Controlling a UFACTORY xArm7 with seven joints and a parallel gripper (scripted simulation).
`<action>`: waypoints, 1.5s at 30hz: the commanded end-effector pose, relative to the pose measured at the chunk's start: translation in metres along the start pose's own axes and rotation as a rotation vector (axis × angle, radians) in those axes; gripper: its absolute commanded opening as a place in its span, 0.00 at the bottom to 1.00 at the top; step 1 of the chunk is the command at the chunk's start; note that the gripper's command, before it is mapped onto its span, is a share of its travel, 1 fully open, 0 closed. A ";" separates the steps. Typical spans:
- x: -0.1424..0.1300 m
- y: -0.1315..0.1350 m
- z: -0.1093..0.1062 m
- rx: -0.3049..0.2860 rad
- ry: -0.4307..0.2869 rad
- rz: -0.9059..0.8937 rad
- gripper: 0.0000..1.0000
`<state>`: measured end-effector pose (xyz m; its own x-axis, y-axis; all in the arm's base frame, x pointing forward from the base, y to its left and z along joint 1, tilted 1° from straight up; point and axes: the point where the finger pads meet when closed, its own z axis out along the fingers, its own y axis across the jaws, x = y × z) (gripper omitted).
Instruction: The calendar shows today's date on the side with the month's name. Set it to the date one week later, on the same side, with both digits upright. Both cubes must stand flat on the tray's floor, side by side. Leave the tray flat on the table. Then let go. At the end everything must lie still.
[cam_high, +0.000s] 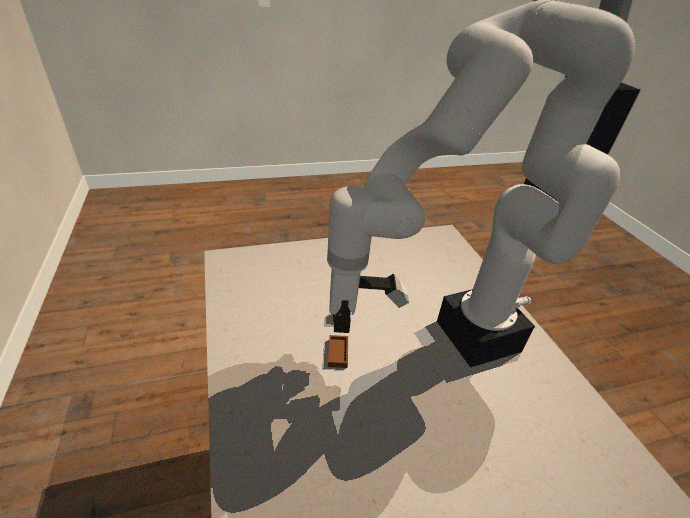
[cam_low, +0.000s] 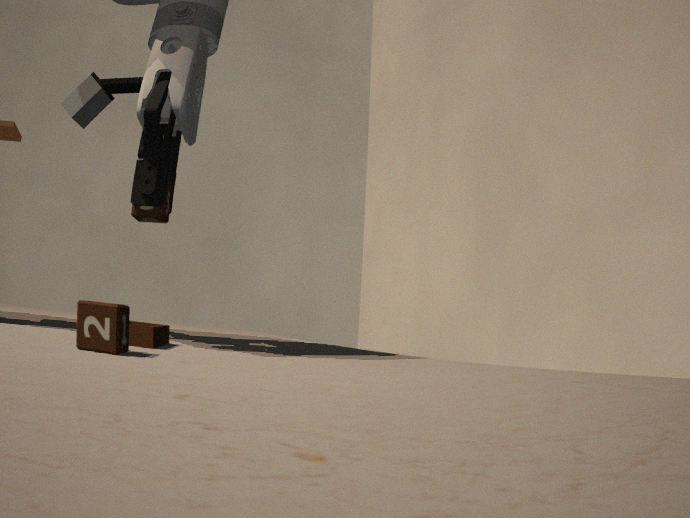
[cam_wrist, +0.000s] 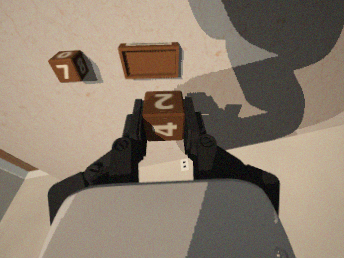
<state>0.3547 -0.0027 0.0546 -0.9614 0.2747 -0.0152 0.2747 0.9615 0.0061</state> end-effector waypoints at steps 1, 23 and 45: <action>-0.001 0.000 0.006 -0.001 -0.003 0.000 0.29; -0.002 0.000 0.056 -0.001 -0.003 0.000 0.29; -0.002 0.000 0.061 -0.001 -0.003 0.000 0.29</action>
<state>0.3565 -0.0031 -0.0071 -0.9614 0.2748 -0.0153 0.2747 0.9615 0.0063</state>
